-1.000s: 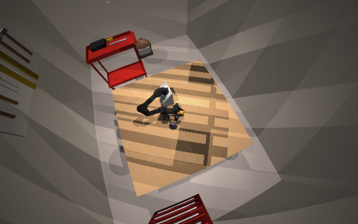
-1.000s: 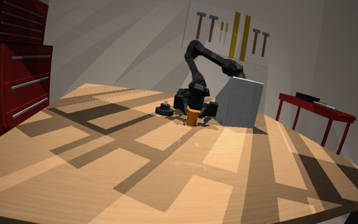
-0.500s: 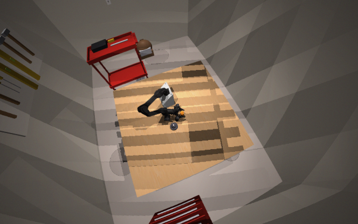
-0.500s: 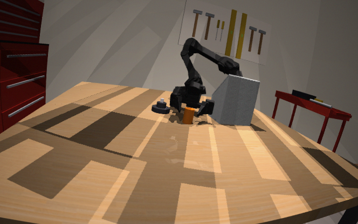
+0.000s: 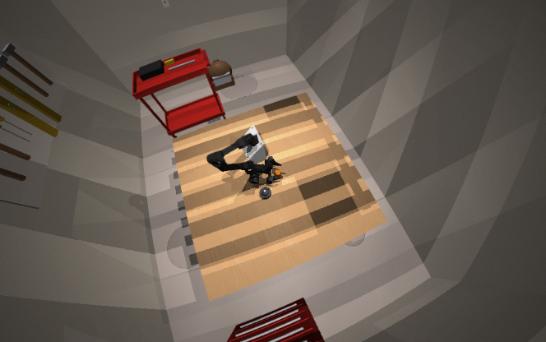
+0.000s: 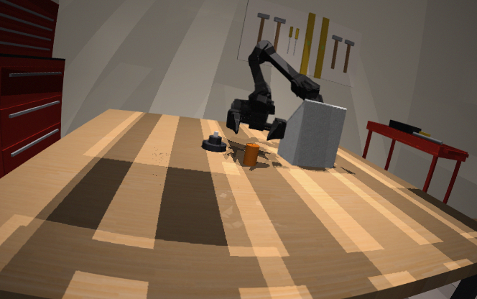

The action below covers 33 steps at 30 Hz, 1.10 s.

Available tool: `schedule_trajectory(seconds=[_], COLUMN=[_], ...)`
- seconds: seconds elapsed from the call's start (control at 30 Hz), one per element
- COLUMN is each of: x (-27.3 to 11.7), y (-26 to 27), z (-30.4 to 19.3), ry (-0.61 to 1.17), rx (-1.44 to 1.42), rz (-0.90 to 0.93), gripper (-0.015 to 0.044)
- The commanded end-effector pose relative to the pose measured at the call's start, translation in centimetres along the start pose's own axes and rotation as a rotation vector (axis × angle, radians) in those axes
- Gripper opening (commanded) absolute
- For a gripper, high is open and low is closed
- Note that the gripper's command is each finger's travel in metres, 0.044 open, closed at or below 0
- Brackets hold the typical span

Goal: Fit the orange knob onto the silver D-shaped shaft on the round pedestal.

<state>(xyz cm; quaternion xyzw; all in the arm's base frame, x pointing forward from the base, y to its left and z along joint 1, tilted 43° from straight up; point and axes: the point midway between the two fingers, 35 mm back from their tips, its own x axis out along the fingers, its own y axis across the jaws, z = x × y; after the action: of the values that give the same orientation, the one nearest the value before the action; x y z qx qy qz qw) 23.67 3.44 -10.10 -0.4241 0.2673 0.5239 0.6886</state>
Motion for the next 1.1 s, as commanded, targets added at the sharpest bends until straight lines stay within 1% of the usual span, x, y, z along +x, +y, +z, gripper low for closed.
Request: schedule_trajectory(seconds=[0.0,0.13,0.2,0.33,0.47,0.57,0.7,0.77,1.07], x=[-0.9,-1.0,-0.2,1.1,1.0,0.2,-1.1,-1.3,-1.3], y=[0.4,0.6,1.1,2.5,2.9,2.4,0.7,0.3,0.3], z=[2.7,3.2,2.9,2.3,2.2,2.9,5.3,5.9,5.9], ry=[0.000,0.007,0.086,0.376,0.707,0.949,1.201,1.234,1.234], rx=[0.006,0.013,0.067,0.178,0.202,0.160,0.037,0.009,0.022], rz=[0.001,0.010,0.082,0.241,0.281,0.223,0.039,-0.002,-0.012], gripper=[0.0440,0.0440,0.0440,0.0440,0.0440,0.0440,0.0440,0.0440,0.0440])
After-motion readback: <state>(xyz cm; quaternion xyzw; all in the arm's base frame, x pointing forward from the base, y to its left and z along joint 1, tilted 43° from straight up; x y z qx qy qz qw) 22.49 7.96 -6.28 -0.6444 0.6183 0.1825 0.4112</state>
